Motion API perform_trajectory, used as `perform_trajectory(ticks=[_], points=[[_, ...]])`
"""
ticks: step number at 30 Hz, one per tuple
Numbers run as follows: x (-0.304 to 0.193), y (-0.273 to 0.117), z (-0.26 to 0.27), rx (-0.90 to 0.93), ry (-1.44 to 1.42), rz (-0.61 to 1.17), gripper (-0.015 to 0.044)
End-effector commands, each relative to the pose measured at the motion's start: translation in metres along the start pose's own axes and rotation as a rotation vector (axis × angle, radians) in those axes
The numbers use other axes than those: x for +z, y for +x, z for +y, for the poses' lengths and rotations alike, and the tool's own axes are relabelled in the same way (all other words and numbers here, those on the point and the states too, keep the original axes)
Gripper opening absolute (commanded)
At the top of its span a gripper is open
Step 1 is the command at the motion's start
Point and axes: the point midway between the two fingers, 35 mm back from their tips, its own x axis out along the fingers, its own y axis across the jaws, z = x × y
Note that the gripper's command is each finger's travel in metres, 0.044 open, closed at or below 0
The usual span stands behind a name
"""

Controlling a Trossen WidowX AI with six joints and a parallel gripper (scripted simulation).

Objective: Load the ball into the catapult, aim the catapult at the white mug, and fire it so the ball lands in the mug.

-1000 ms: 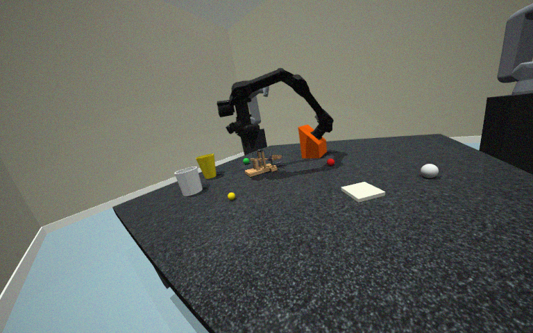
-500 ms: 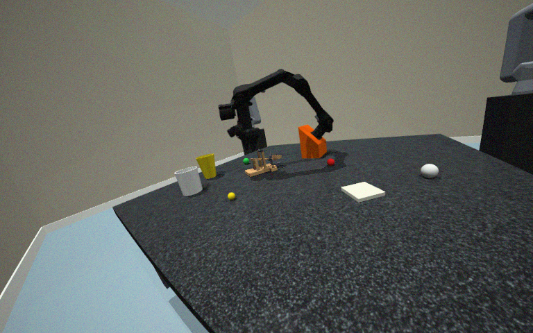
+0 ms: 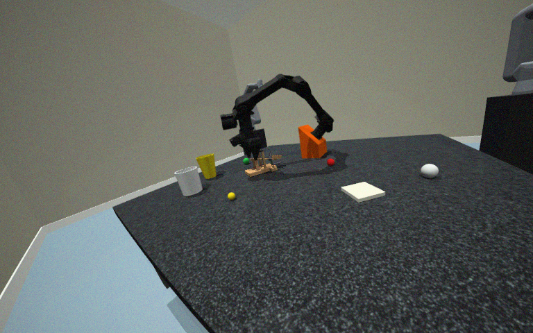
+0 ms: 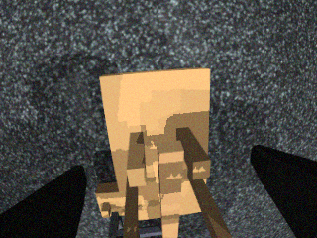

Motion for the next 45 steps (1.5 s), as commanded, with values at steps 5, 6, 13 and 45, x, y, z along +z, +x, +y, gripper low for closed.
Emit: perform_trajectory(ticks=[5, 6, 13, 45], points=[[0.0, 0.014, 0.001, 0.005, 0.004, 0.001, 0.044], [0.0, 0.015, 0.001, 0.005, 0.004, 0.001, 0.044], [0.0, 0.027, 0.001, 0.005, 0.004, 0.001, 0.044], [-0.001, -0.008, 0.001, 0.0, -0.001, 0.005, 0.0]])
